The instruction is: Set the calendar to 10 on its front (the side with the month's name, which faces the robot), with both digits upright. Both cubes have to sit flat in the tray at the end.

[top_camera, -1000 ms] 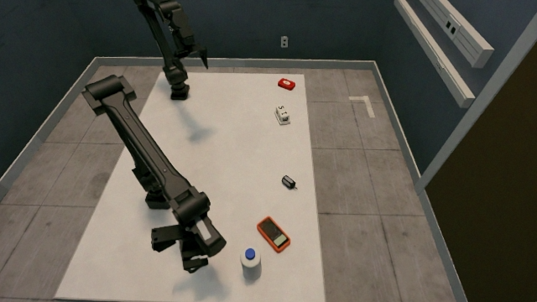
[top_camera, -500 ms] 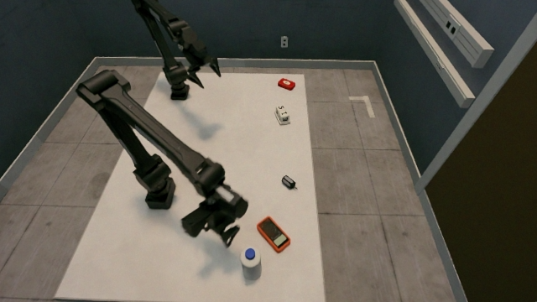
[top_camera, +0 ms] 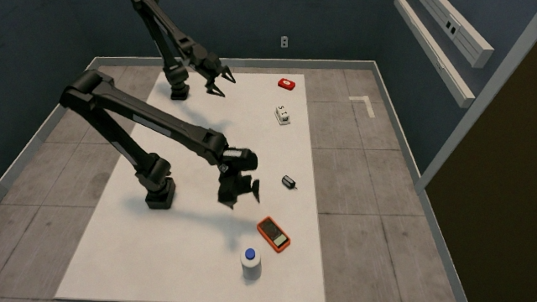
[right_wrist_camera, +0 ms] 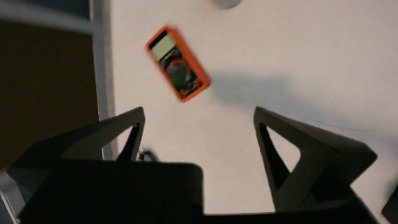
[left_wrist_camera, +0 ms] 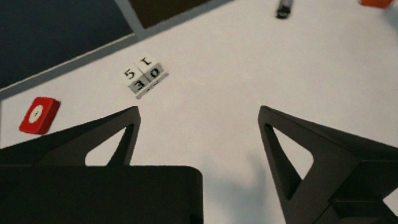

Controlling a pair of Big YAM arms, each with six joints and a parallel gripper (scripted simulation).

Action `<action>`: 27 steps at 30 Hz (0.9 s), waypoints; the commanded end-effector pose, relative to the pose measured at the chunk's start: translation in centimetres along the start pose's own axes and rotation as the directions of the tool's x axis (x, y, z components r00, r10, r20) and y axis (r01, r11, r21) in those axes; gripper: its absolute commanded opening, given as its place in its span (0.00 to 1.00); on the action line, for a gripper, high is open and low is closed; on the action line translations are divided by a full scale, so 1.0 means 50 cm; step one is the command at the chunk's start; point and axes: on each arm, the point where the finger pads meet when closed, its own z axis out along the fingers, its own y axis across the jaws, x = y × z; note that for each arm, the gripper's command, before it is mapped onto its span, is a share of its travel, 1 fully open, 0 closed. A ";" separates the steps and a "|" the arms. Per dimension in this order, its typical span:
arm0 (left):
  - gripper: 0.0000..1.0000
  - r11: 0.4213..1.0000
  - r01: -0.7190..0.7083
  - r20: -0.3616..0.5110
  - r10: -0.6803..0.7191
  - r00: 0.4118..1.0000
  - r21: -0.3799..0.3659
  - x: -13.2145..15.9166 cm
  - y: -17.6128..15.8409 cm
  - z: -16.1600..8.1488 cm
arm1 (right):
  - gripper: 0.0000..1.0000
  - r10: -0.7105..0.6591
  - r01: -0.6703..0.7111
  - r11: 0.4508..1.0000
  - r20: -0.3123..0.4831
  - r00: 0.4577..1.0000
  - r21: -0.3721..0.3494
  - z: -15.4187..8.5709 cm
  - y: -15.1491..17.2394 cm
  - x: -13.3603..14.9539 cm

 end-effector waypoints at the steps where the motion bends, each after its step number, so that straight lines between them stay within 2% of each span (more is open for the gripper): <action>1: 1.00 0.997 0.060 0.042 -0.058 0.997 -0.043 0.004 0.015 0.039 | 1.00 -0.207 0.206 0.971 0.008 0.978 -0.120 -0.023 0.042 0.047; 3: 1.00 0.997 0.060 0.042 -0.058 0.997 -0.043 0.004 0.015 0.039 | 1.00 -0.207 0.206 0.971 0.008 0.978 -0.120 -0.023 0.042 0.047; 4: 1.00 0.996 0.081 0.077 -0.077 0.994 -0.048 -0.028 0.013 0.041 | 1.00 -0.249 0.249 0.954 0.024 0.968 -0.164 -0.042 0.074 0.053; 5: 1.00 0.993 0.097 0.091 -0.090 0.992 -0.072 -0.024 0.023 0.055 | 1.00 -0.318 0.316 0.931 0.021 0.948 -0.184 -0.038 0.063 0.088; 7: 1.00 0.986 0.120 0.113 -0.107 0.988 -0.113 -0.015 0.036 0.079 | 1.00 -0.412 0.407 0.878 0.037 0.910 -0.253 -0.057 0.081 0.135; 8: 1.00 0.984 0.115 0.096 -0.103 0.990 -0.134 0.023 0.044 0.092 | 1.00 -0.448 0.442 0.853 0.046 0.893 -0.279 -0.064 0.087 0.154; 9: 1.00 0.981 0.124 0.105 -0.109 0.989 -0.148 0.026 0.048 0.100 | 1.00 -0.481 0.474 0.827 0.057 0.875 -0.303 -0.072 0.092 0.172; 10: 1.00 0.978 0.133 0.114 -0.115 0.987 -0.162 0.029 0.053 0.108 | 1.00 -0.516 0.508 0.797 0.070 0.854 -0.327 -0.080 0.097 0.189; 11: 1.00 0.973 0.158 0.149 -0.133 0.980 -0.169 -0.002 0.055 0.114 | 1.00 -0.549 0.541 0.764 0.084 0.831 -0.352 -0.089 0.102 0.208; 18: 1.00 0.938 0.227 0.214 -0.172 0.962 -0.262 0.024 0.087 0.177 | 1.00 -0.737 0.728 0.470 0.232 0.634 -0.499 -0.162 0.119 0.343; 20: 1.00 0.938 0.227 0.214 -0.172 0.962 -0.262 0.024 0.087 0.177 | 1.00 -0.737 0.728 0.470 0.232 0.634 -0.499 -0.162 0.119 0.343; 21: 1.00 0.934 0.237 0.227 -0.179 0.957 -0.266 0.021 0.086 0.184 | 1.00 -0.753 0.749 0.417 0.266 0.602 -0.514 -0.181 0.139 0.358; 22: 1.00 0.924 0.253 0.240 -0.187 0.953 -0.286 0.026 0.096 0.197 | 1.00 -0.776 0.773 0.350 0.299 0.555 -0.529 -0.189 0.118 0.385; 23: 1.00 0.913 0.284 0.279 -0.202 0.939 -0.293 -0.003 0.100 0.209 | 1.00 -0.789 0.789 0.283 0.335 0.515 -0.546 -0.206 0.116 0.410; 27: 1.00 0.883 0.323 0.316 -0.217 0.924 -0.339 0.010 0.118 0.245 | 1.00 -0.800 0.812 0.085 0.446 0.401 -0.577 -0.256 0.102 0.481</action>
